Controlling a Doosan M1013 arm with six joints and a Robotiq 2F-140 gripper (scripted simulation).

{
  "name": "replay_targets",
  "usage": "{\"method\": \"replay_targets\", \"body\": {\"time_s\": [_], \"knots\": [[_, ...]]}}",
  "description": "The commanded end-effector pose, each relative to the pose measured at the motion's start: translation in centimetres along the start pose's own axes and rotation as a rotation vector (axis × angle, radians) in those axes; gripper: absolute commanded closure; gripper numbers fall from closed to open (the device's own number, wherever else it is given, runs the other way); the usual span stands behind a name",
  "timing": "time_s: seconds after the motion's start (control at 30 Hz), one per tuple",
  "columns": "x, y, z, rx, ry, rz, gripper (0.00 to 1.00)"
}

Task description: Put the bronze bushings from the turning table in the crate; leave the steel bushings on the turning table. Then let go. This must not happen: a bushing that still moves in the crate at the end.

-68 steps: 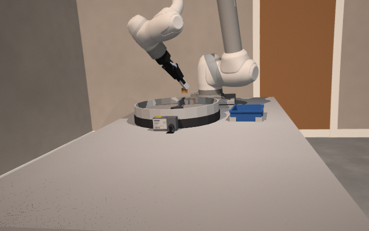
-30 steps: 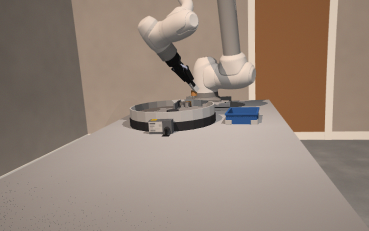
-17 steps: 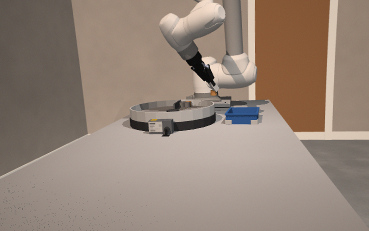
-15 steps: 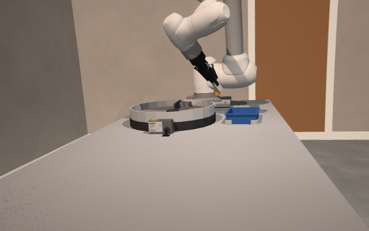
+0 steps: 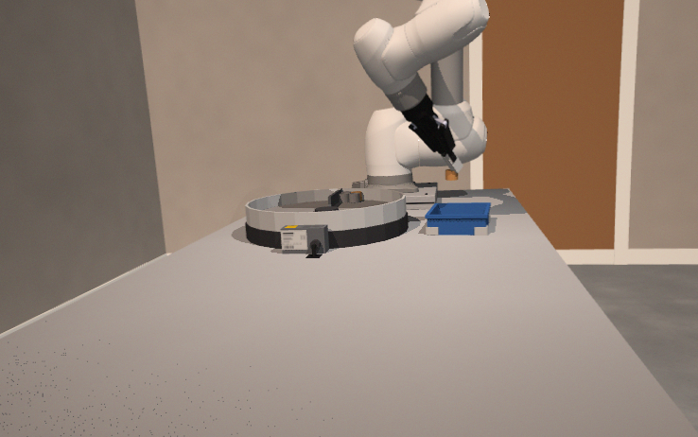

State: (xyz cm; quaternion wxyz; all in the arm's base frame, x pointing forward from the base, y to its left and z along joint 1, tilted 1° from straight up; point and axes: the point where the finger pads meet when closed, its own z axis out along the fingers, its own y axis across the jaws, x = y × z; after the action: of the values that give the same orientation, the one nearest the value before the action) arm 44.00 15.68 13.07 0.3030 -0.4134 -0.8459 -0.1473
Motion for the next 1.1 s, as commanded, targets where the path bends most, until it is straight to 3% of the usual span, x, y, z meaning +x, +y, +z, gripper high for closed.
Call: {"method": "replay_targets", "body": {"time_s": [0.0,1.07], "knots": [[0.70,1.49,0.61,0.000,-0.001,0.000,1.00],[0.94,1.95,0.80,0.000,-0.001,0.000,1.00]]}}
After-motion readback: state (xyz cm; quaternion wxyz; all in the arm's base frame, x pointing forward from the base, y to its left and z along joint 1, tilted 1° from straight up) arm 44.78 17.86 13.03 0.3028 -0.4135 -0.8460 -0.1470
